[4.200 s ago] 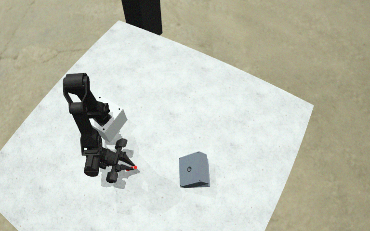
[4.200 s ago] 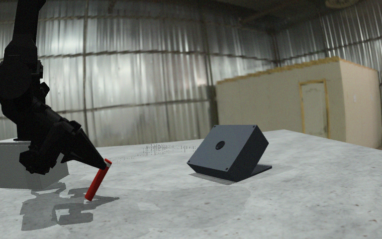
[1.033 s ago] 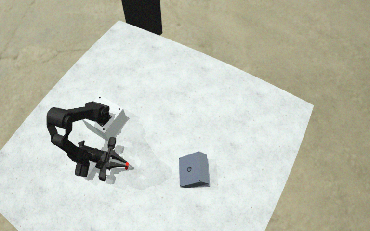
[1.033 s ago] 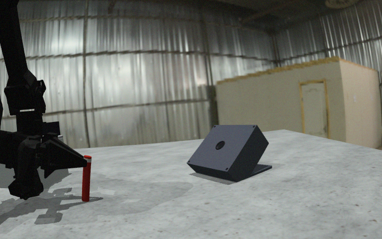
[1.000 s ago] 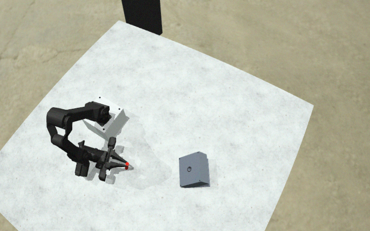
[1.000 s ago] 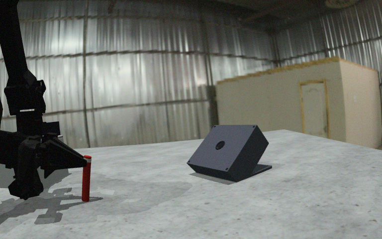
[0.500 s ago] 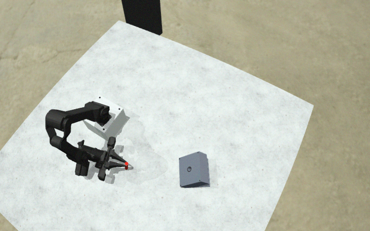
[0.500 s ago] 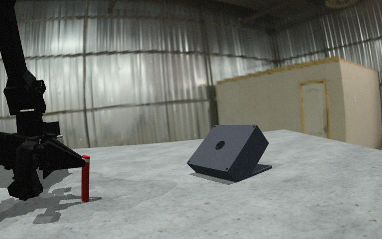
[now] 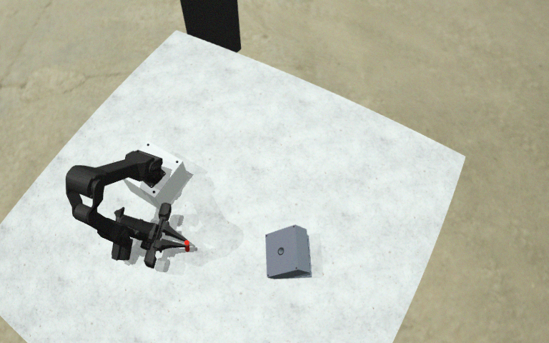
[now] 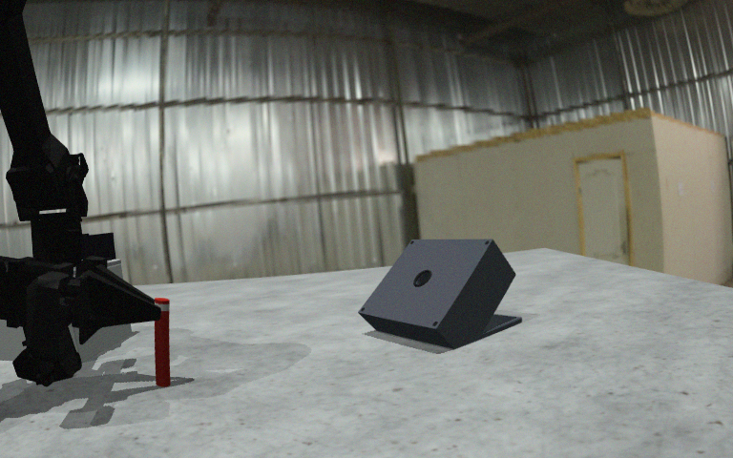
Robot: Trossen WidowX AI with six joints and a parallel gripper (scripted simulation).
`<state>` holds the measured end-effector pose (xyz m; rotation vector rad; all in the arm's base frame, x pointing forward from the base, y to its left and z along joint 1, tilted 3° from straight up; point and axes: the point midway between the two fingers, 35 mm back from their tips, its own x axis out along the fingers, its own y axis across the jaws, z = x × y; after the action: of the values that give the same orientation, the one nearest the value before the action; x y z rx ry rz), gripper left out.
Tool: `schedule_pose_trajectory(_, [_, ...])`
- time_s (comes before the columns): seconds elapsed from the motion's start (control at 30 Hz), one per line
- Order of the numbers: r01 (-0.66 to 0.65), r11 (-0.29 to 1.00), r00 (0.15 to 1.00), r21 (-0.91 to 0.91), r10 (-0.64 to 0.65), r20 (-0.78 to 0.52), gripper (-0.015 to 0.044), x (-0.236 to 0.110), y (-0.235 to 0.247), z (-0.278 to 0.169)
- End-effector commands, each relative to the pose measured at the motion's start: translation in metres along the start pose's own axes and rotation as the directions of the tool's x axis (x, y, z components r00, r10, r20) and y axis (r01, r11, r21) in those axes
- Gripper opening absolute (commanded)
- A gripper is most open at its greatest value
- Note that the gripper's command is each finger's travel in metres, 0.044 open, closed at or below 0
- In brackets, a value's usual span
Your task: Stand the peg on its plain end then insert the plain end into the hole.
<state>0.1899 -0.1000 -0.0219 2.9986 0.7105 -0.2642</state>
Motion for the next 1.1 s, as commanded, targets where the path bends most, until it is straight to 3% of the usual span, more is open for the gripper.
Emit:
schedule_pose_trajectory(0.0, [0.0, 1.0, 1.0, 0.0, 0.0, 0.001, 0.0049, -0.001, -0.0001, 0.0021])
schedule_pose_trajectory(1.07, [-0.025, 1.0, 0.999, 0.014, 0.026, -0.031, 0.0049, -0.0059, -0.0011, 0.0045])
